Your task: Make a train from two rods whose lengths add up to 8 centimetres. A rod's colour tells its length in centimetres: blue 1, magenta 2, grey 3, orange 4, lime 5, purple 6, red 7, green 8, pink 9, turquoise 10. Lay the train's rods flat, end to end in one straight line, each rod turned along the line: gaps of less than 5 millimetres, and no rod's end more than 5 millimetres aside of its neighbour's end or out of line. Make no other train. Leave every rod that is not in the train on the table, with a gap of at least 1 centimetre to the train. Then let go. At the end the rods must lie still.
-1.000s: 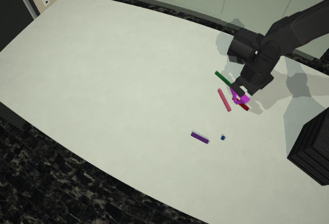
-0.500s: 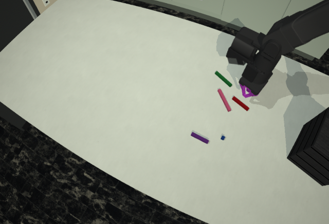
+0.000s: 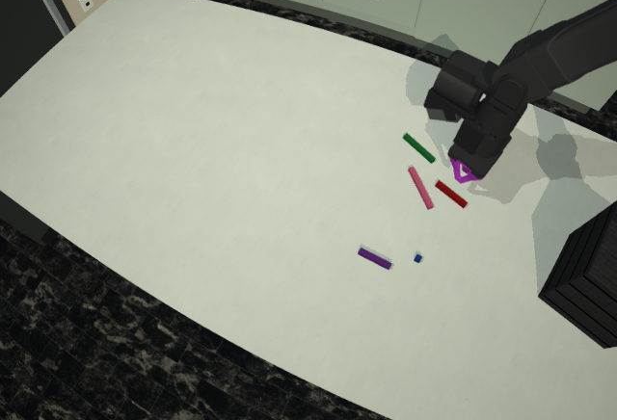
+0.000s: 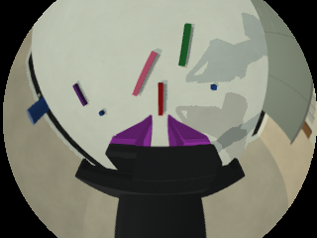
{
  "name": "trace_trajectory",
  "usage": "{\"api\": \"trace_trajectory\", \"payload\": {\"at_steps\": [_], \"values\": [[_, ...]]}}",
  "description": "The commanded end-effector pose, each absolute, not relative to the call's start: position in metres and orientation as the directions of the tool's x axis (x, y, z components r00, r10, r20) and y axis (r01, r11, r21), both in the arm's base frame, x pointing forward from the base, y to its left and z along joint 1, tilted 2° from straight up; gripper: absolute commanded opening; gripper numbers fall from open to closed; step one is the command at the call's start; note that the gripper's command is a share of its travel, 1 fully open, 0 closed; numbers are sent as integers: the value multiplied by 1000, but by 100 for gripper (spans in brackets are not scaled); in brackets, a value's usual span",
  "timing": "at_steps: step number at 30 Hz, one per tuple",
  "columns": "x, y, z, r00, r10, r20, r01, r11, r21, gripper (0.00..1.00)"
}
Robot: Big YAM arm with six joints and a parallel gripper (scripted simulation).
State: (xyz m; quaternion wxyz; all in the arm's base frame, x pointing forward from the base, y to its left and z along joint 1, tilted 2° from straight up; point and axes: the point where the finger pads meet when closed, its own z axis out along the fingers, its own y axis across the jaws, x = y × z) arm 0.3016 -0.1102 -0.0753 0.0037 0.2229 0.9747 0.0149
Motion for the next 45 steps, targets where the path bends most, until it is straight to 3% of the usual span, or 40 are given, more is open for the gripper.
{"api": "trace_trajectory", "payload": {"at_steps": [1, 45], "values": [[304, -111, -76, -903, 429, -15, 428, 903, 34, 23], [302, -111, -107, -903, 429, -6, 429, 903, 34, 23]]}}
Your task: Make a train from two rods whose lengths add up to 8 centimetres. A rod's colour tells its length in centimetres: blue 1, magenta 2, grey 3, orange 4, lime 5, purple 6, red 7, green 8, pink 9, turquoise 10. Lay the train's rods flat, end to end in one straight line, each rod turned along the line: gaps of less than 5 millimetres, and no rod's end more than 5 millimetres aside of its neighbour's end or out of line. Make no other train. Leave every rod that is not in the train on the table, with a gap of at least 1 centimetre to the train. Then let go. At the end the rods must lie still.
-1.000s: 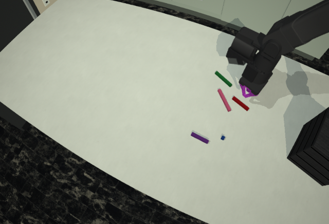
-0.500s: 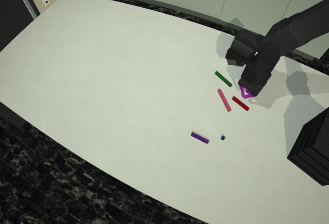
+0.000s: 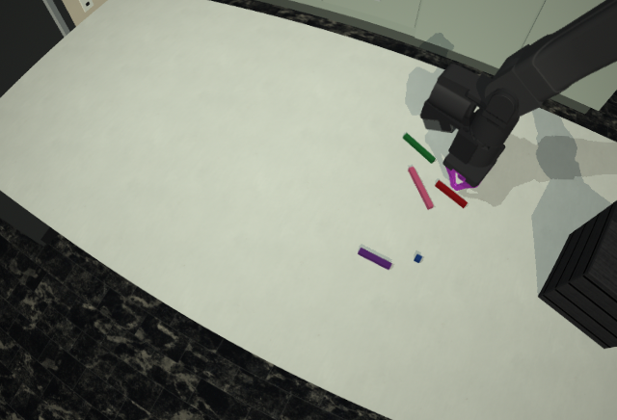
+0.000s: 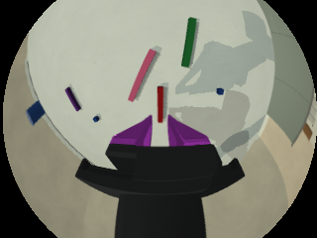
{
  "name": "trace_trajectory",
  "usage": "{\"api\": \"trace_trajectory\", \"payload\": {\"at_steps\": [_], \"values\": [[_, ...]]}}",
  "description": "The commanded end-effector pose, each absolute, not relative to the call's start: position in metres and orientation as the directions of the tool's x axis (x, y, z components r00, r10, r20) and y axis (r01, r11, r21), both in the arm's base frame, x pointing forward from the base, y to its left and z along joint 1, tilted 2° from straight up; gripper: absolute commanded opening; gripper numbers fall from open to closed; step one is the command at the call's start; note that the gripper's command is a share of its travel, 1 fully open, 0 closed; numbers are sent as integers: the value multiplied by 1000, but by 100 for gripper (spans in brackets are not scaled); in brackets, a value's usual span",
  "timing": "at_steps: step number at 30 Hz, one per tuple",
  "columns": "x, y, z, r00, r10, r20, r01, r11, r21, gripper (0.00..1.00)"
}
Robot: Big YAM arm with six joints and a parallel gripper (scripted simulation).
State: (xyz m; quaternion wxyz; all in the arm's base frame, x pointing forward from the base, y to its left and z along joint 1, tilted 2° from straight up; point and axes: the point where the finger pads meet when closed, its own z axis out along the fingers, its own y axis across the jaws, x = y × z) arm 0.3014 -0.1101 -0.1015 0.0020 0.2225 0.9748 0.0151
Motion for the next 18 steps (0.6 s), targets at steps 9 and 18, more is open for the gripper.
{"api": "trace_trajectory", "payload": {"at_steps": [9, 18], "values": [[304, -112, -117, -903, 430, -9, 429, 903, 34, 23], [305, -112, -126, -903, 430, -12, 429, 902, 34, 23]]}}
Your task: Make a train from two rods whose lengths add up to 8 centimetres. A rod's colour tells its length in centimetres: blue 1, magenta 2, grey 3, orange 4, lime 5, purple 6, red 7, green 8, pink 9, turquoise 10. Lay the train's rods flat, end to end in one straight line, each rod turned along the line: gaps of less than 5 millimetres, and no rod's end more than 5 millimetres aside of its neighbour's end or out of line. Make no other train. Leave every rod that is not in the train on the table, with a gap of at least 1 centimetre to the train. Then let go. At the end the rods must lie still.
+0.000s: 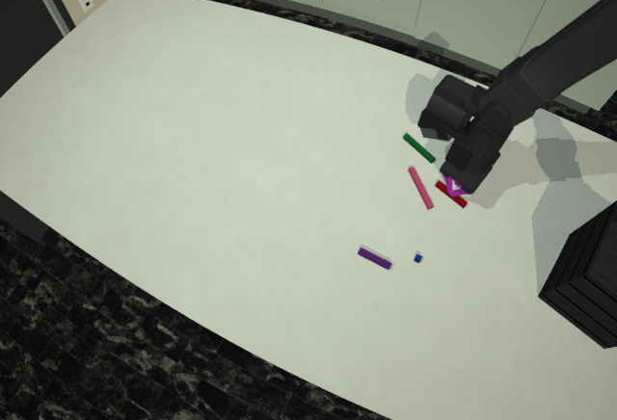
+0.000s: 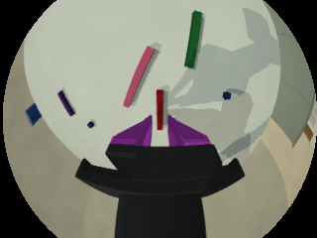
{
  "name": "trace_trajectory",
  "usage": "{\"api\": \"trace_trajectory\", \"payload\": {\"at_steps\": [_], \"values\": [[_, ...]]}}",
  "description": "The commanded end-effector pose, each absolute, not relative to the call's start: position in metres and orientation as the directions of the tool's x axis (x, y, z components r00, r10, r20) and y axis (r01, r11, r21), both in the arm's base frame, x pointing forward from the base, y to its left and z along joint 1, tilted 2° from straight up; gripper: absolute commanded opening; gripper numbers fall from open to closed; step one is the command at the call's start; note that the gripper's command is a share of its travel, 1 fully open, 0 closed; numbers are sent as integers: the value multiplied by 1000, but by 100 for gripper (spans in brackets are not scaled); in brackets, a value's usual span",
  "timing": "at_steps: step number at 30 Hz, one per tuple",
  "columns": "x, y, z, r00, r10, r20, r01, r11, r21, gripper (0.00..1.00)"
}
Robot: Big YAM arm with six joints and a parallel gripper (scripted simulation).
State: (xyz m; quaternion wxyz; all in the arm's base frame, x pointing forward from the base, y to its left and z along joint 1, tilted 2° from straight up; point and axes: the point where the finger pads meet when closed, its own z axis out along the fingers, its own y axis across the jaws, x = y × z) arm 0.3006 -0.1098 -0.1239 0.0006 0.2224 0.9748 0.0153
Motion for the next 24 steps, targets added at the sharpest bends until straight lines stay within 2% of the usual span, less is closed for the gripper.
{"api": "trace_trajectory", "payload": {"at_steps": [1, 24], "values": [[306, -113, -127, -903, 430, -12, 429, 902, 34, 23], [309, -114, -126, -903, 430, -23, 429, 903, 35, 23]]}}
